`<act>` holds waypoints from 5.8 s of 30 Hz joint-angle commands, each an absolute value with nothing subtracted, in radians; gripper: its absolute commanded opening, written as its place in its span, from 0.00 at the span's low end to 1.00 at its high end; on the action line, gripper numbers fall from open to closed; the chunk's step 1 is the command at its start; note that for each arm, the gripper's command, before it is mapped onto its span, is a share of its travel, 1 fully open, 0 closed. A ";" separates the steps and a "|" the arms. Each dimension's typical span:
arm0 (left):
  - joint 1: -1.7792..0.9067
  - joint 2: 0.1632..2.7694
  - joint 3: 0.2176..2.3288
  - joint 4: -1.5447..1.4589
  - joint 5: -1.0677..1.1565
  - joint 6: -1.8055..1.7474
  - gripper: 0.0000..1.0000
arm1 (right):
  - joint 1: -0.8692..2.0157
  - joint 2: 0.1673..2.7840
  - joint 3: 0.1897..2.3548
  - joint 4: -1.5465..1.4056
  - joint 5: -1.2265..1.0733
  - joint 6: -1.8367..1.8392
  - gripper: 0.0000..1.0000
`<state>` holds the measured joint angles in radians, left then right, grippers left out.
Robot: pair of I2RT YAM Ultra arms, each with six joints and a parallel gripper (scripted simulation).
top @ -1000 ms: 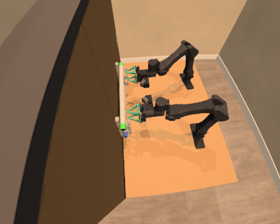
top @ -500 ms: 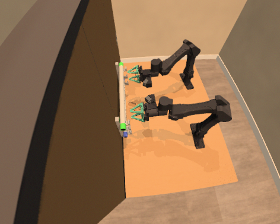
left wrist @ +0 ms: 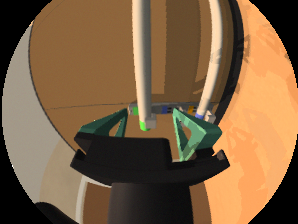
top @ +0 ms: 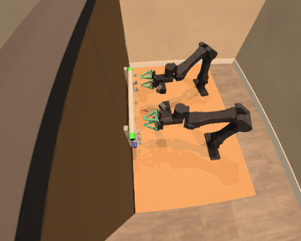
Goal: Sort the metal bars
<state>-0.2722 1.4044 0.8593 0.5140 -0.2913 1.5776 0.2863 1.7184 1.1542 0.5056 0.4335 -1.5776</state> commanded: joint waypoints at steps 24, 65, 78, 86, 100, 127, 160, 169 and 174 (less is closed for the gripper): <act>-0.296 1.427 0.705 0.716 -0.310 1.569 0.74 | 0.294 1.727 1.006 0.720 0.444 -1.570 0.73; -0.308 1.757 0.532 1.217 -0.321 1.568 0.70 | 0.283 1.975 0.855 1.117 0.433 -1.570 0.69; -0.301 1.846 0.552 1.292 -0.314 1.570 0.70 | 0.272 2.041 0.879 1.163 0.421 -1.571 0.69; -0.290 1.870 0.590 1.279 -0.303 1.571 0.70 | 0.260 2.063 0.919 1.146 0.409 -1.572 0.69; -0.274 1.913 0.659 1.253 -0.288 1.571 0.70 | 0.243 2.103 0.992 1.113 0.392 -1.571 0.69; -0.248 1.991 0.792 1.199 -0.262 1.571 0.70 | 0.214 2.180 1.134 1.048 0.363 -1.571 0.69; -0.237 2.031 0.860 1.171 -0.251 1.571 0.42 | 0.201 2.221 1.210 1.013 0.351 -1.571 0.41; -0.237 2.031 0.859 1.172 -0.251 1.571 0.28 | 0.201 2.221 1.209 1.015 0.351 -1.571 0.27; -0.237 2.031 0.859 1.173 -0.251 1.571 0.24 | 0.201 2.221 1.208 1.015 0.351 -1.571 0.23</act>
<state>-0.2485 2.0300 0.8299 1.2198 -0.2550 1.5784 0.2077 2.2200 1.1782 1.0657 0.3569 -1.5795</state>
